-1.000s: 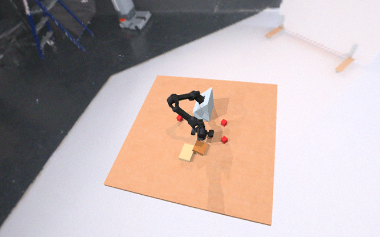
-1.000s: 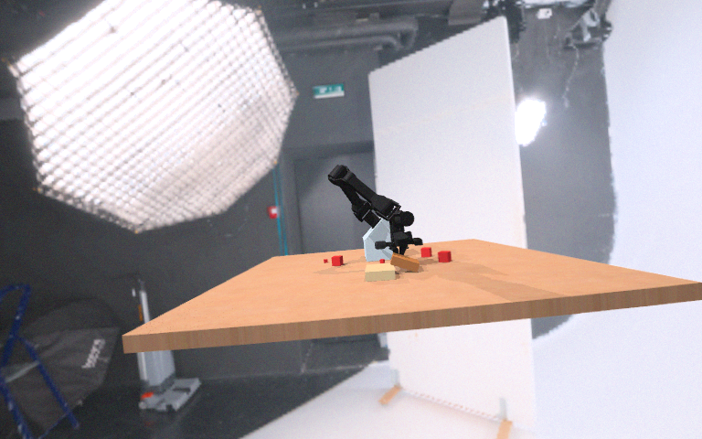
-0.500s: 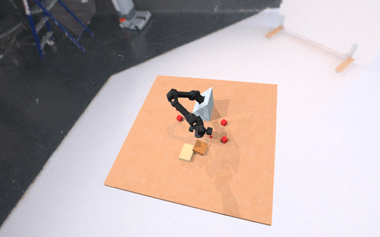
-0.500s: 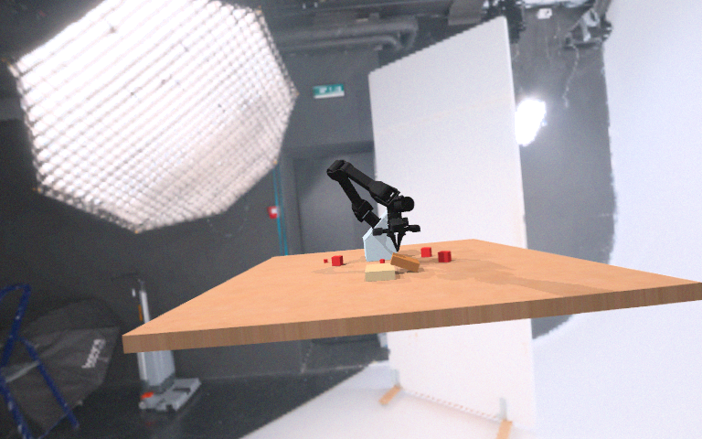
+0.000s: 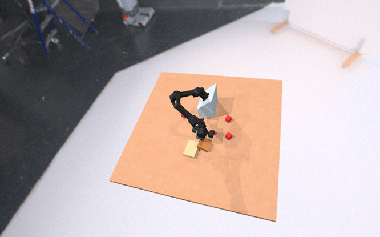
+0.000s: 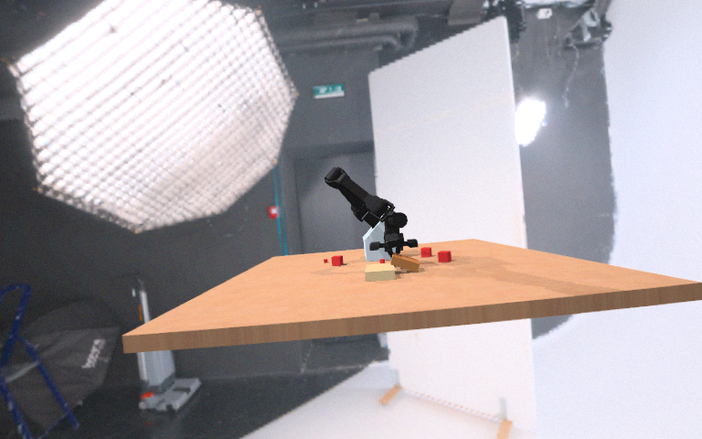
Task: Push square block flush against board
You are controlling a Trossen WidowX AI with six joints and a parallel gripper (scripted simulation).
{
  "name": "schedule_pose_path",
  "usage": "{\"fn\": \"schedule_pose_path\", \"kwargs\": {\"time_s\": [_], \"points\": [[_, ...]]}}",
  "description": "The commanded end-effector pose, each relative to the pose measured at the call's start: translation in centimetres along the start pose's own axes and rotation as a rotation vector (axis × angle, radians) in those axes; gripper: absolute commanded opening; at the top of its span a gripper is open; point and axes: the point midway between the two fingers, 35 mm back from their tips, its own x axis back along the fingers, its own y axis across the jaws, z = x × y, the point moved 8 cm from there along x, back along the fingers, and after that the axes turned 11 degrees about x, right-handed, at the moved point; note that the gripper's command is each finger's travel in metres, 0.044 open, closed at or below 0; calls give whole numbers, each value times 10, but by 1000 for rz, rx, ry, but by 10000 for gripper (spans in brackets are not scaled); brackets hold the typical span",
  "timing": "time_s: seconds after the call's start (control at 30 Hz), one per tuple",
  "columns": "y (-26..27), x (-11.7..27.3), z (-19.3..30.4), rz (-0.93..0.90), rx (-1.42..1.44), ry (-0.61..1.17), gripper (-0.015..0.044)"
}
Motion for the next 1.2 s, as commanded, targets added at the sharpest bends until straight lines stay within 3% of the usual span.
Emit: {"fn": "schedule_pose_path", "kwargs": {"time_s": [0.0,0.53,1.17], "points": [[1,1,-3,3,2,-15,0],[-1,1,-19,2,1,-15,0],[5,0,8,2,2,-14,0]]}}
